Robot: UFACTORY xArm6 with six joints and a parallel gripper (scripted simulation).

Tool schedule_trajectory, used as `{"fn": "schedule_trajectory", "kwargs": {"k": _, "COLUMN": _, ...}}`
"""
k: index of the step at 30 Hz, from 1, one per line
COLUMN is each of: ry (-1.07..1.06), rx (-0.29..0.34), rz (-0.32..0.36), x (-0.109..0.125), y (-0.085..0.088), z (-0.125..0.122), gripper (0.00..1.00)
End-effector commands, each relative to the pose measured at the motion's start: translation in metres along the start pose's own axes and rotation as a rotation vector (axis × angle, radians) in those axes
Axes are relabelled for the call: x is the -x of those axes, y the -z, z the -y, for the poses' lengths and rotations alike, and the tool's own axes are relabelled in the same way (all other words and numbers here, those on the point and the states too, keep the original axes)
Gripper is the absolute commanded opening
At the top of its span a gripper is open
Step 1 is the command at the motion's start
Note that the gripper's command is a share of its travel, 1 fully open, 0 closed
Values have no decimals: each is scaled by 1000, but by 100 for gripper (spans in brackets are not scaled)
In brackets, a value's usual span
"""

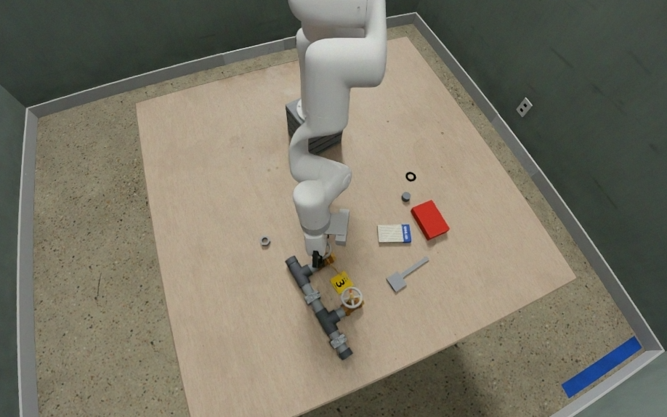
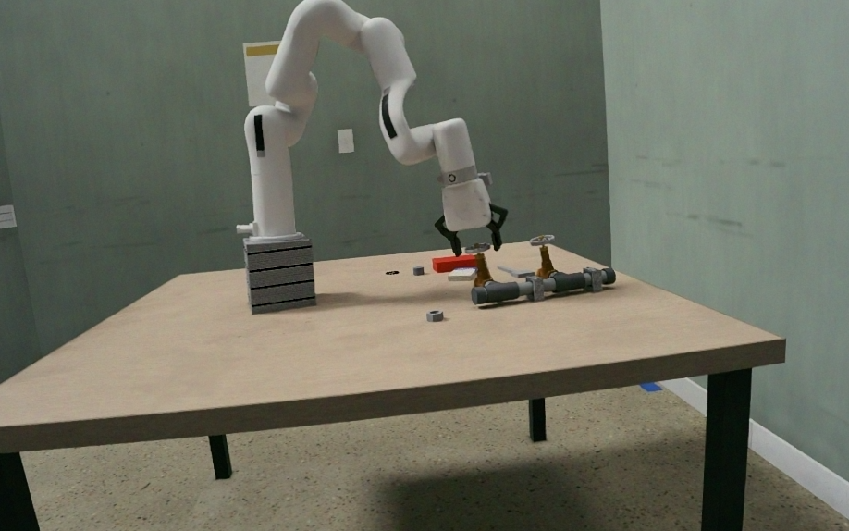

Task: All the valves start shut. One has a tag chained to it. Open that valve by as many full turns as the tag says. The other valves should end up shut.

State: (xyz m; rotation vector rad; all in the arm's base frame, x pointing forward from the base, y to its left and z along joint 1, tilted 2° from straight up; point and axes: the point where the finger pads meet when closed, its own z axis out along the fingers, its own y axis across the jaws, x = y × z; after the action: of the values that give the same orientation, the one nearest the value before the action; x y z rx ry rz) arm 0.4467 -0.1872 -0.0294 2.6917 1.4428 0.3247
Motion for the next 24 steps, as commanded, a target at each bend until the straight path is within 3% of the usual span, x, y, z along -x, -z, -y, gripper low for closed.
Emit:
{"fn": "schedule_trajectory", "kwargs": {"k": 1, "ry": -202, "rx": -1, "rz": 20, "x": 0, "y": 1, "z": -2, "gripper": 100}}
{"fn": "schedule_trajectory", "kwargs": {"k": 2, "ry": -315, "rx": 1, "rz": 19, "x": 0, "y": 1, "z": -2, "gripper": 100}}
{"fn": "schedule_trajectory", "kwargs": {"k": 16, "ry": -834, "rx": 20, "rz": -22, "x": 0, "y": 1, "z": -2, "gripper": 100}}
{"fn": "schedule_trajectory", "kwargs": {"k": 18, "ry": -834, "rx": 20, "rz": -22, "x": 0, "y": 1, "z": -2, "gripper": 100}}
{"fn": "schedule_trajectory", "kwargs": {"k": 19, "ry": -947, "rx": 22, "rz": -27, "x": 0, "y": 1, "z": -2, "gripper": 100}}
{"fn": "schedule_trajectory", "kwargs": {"k": 24, "ry": -1123, "rx": 26, "rz": -42, "x": 0, "y": 1, "z": -2, "gripper": 100}}
